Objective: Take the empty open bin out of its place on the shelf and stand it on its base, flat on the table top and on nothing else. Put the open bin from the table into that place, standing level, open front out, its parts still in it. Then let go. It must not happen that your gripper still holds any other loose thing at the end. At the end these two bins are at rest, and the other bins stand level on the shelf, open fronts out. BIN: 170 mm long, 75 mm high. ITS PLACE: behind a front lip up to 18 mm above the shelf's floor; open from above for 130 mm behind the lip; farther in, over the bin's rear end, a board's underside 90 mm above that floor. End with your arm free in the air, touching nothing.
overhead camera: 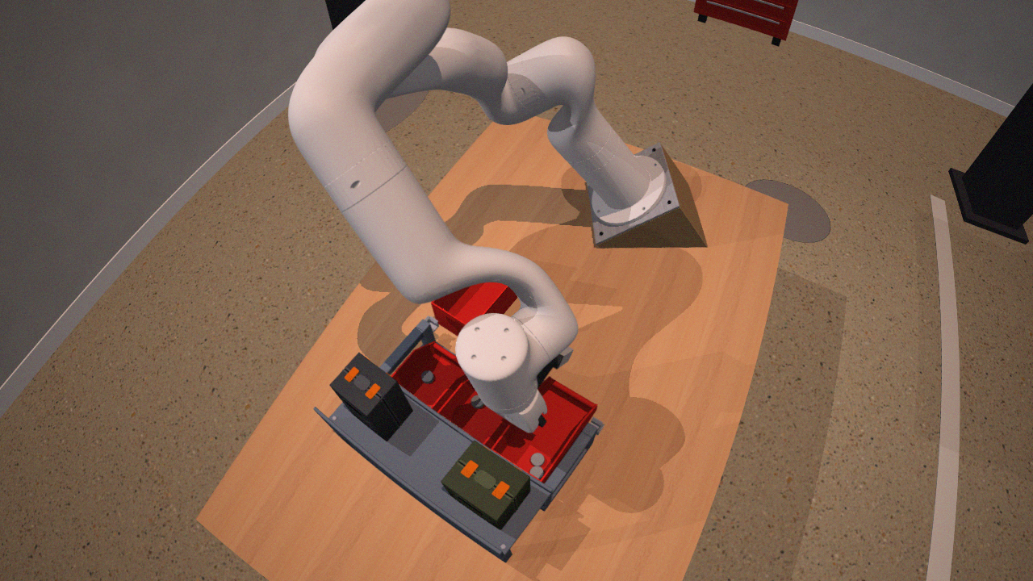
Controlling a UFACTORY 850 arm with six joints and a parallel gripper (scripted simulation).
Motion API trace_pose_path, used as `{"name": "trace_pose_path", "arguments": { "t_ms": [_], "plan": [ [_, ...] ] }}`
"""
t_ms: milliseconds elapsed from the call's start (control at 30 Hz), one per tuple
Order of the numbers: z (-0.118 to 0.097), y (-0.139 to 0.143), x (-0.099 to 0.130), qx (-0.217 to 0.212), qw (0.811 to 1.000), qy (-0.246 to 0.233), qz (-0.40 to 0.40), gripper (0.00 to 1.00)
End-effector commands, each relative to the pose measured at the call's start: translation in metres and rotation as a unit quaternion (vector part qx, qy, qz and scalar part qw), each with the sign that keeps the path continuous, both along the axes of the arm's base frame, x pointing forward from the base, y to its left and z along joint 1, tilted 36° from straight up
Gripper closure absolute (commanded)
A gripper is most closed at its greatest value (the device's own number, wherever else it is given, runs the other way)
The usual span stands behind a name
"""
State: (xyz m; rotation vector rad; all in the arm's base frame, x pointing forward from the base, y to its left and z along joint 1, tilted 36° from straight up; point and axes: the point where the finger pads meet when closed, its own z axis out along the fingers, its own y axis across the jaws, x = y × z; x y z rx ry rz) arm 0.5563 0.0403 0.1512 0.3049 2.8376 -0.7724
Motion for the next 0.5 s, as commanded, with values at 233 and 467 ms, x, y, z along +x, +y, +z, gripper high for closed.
{"name": "trace_pose_path", "arguments": {
  "t_ms": [233,467],
  "plan": [
    [0.0007,0.0005,0.0006,0.000,1.000,-0.001,0.000,1.00],
    [-0.0002,0.0000,0.0004,-0.002,1.000,-0.007,0.003,1.00]
  ]
}}
